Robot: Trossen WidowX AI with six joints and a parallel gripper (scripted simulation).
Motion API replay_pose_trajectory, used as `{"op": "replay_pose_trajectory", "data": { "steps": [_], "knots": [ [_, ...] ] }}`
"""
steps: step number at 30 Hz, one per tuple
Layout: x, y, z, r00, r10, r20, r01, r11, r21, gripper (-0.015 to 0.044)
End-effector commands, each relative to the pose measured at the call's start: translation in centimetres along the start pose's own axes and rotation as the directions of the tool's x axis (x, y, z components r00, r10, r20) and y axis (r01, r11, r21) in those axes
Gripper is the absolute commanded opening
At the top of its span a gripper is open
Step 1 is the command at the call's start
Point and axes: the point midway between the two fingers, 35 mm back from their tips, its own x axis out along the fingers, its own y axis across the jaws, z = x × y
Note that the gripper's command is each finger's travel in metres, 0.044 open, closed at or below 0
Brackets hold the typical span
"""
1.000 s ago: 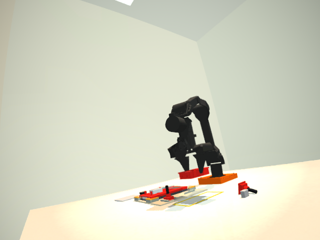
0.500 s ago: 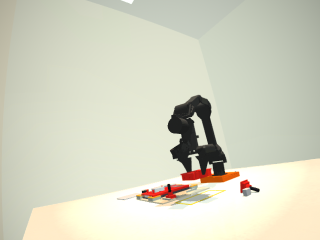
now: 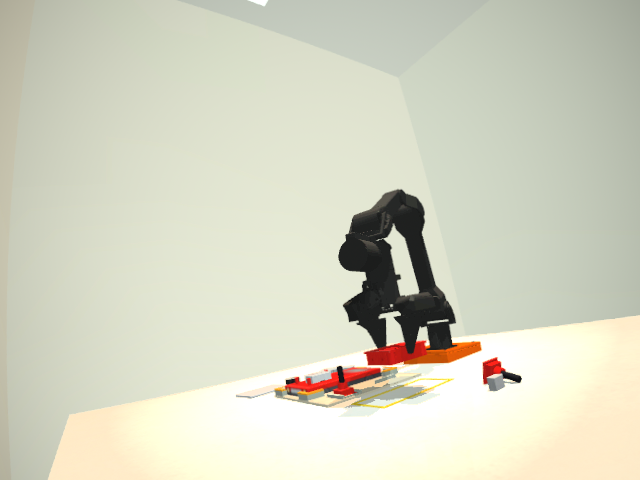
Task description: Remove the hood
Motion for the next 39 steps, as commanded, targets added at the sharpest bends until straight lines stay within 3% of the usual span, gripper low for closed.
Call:
{"op": "replay_pose_trajectory", "data": {
  "steps": [1,39],
  "knots": [
    [0.3,0.0,0.0,1.0,0.002,-0.001,-0.002,1.0,0.003,0.0],
    [3.0,0.0,-0.2,1.0,0.002,-0.001,-0.002,1.0,0.003,0.0]
  ]
}}
